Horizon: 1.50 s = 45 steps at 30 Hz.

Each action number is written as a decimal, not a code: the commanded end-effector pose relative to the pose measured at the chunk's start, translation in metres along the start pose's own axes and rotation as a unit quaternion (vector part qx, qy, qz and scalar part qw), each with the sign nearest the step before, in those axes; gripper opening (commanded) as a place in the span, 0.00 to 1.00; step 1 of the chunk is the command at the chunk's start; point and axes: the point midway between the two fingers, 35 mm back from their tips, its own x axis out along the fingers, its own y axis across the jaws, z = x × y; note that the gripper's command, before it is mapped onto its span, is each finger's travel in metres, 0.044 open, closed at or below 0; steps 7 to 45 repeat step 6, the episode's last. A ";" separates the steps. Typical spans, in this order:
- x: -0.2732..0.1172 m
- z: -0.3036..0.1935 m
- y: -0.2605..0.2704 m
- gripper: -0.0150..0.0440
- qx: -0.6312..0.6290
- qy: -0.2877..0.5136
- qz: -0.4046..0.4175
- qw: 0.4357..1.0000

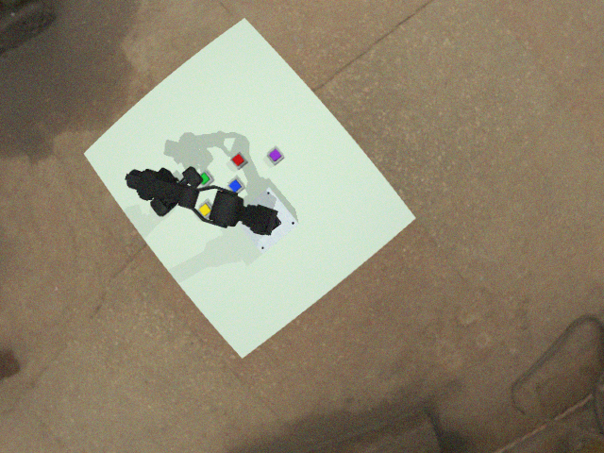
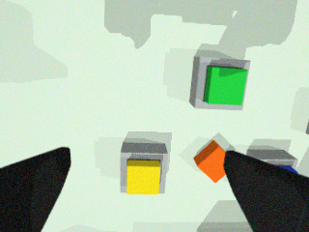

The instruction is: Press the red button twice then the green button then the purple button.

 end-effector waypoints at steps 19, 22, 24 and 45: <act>-0.007 -0.019 0.036 0.93 0.002 -0.002 -0.001 1.000; -0.007 -0.019 0.036 0.93 0.002 -0.002 -0.001 1.000; -0.007 -0.019 0.036 0.93 0.002 -0.002 -0.001 1.000; -0.007 -0.019 0.036 0.93 0.002 -0.002 -0.001 1.000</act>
